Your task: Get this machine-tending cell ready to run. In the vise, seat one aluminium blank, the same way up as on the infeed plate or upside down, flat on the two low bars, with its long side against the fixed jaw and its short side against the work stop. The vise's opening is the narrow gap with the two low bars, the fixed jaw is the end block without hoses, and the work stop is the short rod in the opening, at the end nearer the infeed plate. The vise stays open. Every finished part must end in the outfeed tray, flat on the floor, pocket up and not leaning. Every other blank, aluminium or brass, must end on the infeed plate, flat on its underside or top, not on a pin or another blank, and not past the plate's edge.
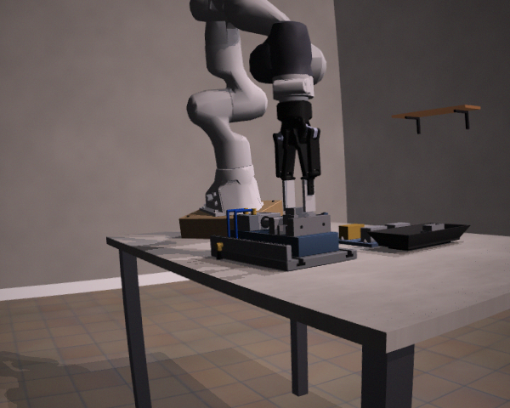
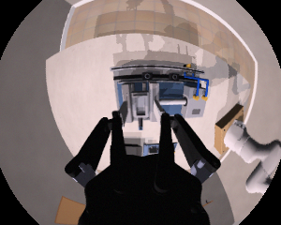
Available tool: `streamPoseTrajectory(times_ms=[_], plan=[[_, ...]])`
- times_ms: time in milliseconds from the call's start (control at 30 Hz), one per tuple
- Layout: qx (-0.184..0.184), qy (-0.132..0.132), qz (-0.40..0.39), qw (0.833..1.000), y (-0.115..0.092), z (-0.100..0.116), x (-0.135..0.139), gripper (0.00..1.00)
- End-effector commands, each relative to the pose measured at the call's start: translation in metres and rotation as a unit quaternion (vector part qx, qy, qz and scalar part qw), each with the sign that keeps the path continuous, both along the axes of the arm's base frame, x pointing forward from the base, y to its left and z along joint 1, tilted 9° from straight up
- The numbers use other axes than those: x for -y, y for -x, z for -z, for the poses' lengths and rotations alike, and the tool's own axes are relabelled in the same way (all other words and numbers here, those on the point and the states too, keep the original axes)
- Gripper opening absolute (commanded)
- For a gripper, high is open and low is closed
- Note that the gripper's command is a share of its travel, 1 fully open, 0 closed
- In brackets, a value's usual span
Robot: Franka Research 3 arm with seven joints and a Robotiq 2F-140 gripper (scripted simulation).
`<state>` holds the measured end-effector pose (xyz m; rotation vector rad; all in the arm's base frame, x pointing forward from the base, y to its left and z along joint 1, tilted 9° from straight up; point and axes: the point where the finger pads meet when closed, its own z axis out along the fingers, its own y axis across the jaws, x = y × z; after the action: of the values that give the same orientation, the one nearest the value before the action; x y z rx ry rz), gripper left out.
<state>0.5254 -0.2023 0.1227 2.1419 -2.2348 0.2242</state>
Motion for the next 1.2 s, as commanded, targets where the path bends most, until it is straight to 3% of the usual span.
streamPoseTrajectory(times_ms=[0,733,767,1167], plan=[[0.000,0.001,0.002,1.000,0.0007,0.0010,0.0022,0.40],[0.000,0.001,0.002,1.000,0.0007,0.0010,0.0022,0.40],[0.000,0.001,0.002,1.000,0.0007,0.0010,0.0022,0.00],[0.000,0.001,0.002,1.000,0.0007,0.0010,0.0022,0.00]])
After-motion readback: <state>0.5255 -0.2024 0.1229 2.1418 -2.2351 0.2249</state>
